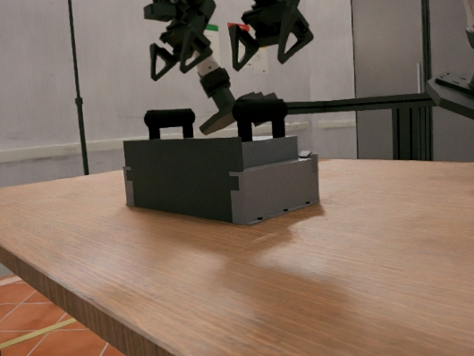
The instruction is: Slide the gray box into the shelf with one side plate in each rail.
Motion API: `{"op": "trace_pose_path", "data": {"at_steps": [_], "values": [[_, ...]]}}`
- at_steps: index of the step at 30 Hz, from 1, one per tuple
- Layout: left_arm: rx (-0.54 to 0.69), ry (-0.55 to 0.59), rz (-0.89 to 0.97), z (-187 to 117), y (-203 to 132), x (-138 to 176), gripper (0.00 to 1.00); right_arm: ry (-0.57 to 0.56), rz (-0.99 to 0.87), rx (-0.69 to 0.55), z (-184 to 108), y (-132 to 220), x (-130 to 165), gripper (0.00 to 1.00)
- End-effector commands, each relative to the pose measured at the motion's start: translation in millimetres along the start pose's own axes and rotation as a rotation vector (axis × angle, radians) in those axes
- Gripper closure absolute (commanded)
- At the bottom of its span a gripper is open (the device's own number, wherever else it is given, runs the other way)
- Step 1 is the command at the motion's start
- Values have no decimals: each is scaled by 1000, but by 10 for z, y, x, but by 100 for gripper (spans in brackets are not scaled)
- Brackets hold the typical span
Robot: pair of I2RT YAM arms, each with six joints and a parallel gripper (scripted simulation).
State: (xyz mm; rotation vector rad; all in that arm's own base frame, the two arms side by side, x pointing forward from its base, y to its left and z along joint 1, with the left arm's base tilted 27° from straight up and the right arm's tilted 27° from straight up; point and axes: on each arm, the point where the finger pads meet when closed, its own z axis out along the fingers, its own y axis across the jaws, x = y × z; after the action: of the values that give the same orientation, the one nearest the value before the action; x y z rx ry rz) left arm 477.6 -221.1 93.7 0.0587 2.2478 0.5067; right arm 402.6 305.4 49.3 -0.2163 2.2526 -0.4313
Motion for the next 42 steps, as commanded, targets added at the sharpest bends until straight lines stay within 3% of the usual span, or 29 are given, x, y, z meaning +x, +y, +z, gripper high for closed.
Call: {"op": "trace_pose_path", "data": {"at_steps": [1, 8, 11, 18, 30, 42], "values": [[-12, 10, -3, -55, 31, 16, 0, 40, -41, 29, 48, 1, 235, 0], [-14, 14, 1, -40, 26, 46, 0, 35, -37, 23, 26, -4, 210, 0], [22, 4, 31, -152, -24, 26, 0, 0, -41, -39, -74, 39, 48, 0], [120, 54, 280, -370, 102, 417, 0, -20, -308, -227, -286, 111, 345, 0], [203, 126, 531, -673, 397, 968, 0, 10, -536, -356, -363, -149, 756, 0], [204, 114, 531, -719, 444, 996, 0, 12, -555, -362, -410, -186, 827, 0]]}}
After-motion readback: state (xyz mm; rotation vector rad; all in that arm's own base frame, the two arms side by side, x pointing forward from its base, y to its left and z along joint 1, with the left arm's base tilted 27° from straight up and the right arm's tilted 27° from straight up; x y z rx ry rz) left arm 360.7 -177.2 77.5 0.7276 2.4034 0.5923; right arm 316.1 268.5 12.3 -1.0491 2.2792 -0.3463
